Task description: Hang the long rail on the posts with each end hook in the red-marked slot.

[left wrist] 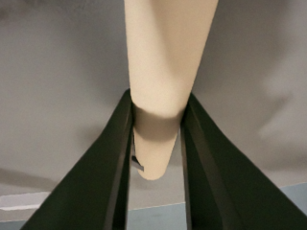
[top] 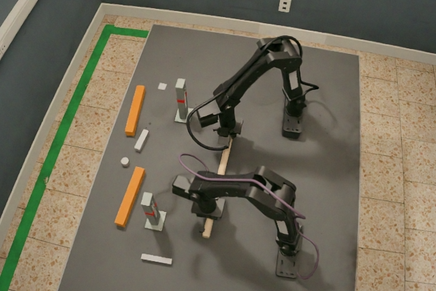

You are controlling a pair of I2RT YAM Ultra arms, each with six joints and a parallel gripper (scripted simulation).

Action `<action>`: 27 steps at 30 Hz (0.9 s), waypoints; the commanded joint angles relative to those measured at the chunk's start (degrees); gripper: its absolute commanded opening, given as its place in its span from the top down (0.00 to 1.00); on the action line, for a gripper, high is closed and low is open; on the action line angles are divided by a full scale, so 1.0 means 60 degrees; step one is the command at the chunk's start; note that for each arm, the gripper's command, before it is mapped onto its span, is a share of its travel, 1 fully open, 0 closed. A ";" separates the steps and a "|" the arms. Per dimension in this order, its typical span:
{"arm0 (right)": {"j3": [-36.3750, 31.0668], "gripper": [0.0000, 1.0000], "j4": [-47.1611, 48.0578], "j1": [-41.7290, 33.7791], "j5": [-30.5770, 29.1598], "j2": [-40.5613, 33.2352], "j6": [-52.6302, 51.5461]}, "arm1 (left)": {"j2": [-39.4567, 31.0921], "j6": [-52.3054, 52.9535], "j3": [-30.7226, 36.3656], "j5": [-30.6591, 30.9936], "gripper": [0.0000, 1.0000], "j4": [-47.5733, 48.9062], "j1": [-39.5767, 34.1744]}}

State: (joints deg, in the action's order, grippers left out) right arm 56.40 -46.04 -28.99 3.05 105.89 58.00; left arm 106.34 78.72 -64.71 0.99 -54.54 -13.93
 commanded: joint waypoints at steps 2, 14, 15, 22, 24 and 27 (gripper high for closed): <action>-0.0017 0.81 -0.0123 -0.0014 0.0006 -0.0358 -0.0016 | -0.0283 0.0001 -0.0063 0.0025 0.81 -0.0167 -0.0016; -0.0835 0.81 0.0355 -0.0570 -0.0837 -0.1986 -0.0519 | -0.2116 -0.0321 0.1046 -0.0298 0.81 0.0625 -0.0237; -0.0957 0.81 0.0448 -0.0662 -0.0982 -0.2206 -0.0595 | -0.2374 -0.0368 0.1212 -0.0358 0.81 0.0767 -0.0277; -0.1577 0.81 0.0966 -0.1172 -0.1822 -0.3287 -0.0970 | -0.3670 -0.0612 0.2060 -0.0727 0.81 0.1557 -0.0512; -0.1796 0.81 0.1177 -0.1357 -0.2147 -0.3643 -0.1087 | -0.4111 -0.0688 0.2361 -0.0874 0.81 0.1871 -0.0600; -0.2111 0.81 0.1484 -0.1648 -0.2658 -0.4158 -0.1252 | -0.4765 -0.0800 0.2796 -0.1115 0.81 0.2328 -0.0745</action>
State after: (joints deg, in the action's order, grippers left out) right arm 44.97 -40.29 -37.39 -8.16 84.75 51.75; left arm 81.91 74.50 -49.39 -3.40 -45.10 -17.47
